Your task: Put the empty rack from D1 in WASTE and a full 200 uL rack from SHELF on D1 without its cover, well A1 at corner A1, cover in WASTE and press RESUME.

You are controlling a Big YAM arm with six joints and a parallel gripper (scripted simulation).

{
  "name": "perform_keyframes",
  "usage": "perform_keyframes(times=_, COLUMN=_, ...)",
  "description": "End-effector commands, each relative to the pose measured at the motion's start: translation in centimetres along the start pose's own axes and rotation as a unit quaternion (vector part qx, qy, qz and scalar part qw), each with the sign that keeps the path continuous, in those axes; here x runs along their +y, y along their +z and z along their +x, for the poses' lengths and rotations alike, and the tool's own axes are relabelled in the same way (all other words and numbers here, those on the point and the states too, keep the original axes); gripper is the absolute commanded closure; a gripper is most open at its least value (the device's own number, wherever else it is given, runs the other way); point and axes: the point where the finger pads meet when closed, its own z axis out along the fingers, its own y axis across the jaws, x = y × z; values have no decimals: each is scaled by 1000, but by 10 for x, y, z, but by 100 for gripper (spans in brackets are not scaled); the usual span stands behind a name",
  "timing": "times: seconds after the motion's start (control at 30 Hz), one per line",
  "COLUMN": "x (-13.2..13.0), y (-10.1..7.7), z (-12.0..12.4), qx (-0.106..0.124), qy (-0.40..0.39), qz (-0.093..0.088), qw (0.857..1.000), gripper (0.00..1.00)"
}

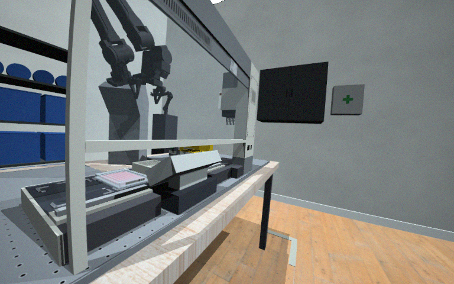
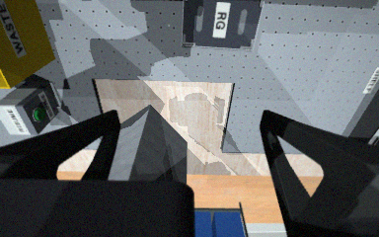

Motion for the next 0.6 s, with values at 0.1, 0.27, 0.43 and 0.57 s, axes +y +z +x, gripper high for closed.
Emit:
perform_keyframes(times=0.1, x=37, y=-4, z=-19, qx=-18, qy=19, qz=-7, qw=1000, gripper=0)
perform_keyframes(times=0.27, x=64, y=-4, z=-19, qx=-18, qy=19, qz=-9, qw=1000, gripper=0)
perform_keyframes(times=0.43, x=73, y=-4, z=-19, qx=-18, qy=19, qz=-9, qw=1000, gripper=0)
perform_keyframes(times=0.57, x=89, y=-4, z=-19, qx=-17, qy=19, qz=-10, qw=1000, gripper=0)
